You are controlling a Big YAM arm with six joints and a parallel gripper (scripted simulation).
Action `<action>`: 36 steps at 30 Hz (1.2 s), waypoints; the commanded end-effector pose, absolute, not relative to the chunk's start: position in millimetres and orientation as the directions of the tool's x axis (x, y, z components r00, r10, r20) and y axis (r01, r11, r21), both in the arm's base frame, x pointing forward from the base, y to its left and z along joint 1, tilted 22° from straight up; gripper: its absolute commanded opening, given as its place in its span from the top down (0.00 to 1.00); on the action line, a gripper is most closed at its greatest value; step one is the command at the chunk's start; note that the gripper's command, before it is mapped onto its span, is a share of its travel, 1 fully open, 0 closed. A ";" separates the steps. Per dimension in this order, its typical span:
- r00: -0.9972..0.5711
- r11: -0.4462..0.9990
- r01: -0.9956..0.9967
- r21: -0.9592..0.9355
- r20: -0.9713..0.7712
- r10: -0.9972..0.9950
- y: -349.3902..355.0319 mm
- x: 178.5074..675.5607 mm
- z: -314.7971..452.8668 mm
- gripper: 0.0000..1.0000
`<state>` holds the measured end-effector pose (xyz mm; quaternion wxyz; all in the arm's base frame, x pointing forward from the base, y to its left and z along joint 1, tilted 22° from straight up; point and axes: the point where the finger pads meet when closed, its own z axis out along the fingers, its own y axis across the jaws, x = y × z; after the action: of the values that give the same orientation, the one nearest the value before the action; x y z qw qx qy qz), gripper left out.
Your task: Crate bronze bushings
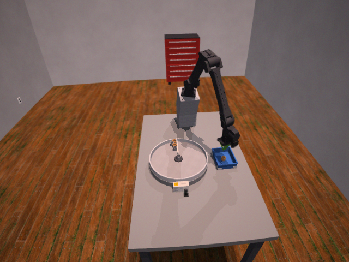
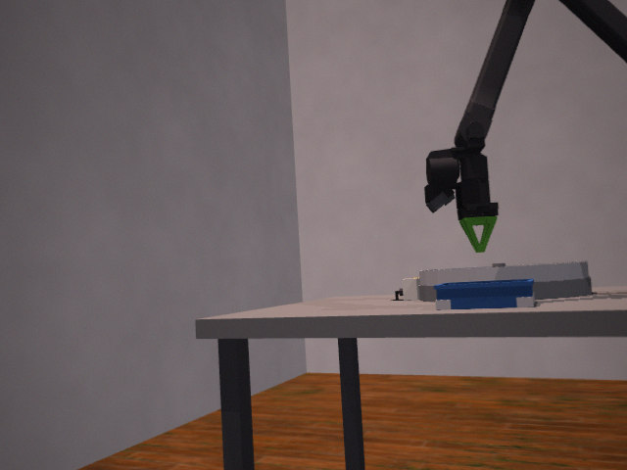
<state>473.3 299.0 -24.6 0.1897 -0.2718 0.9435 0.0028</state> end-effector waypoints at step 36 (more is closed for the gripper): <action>-0.765 0.854 -0.510 -0.105 -0.399 -0.506 184.7 465.9 -28.1 0.87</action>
<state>452.6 197.2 -45.0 0.1851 -0.2539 0.9493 0.0059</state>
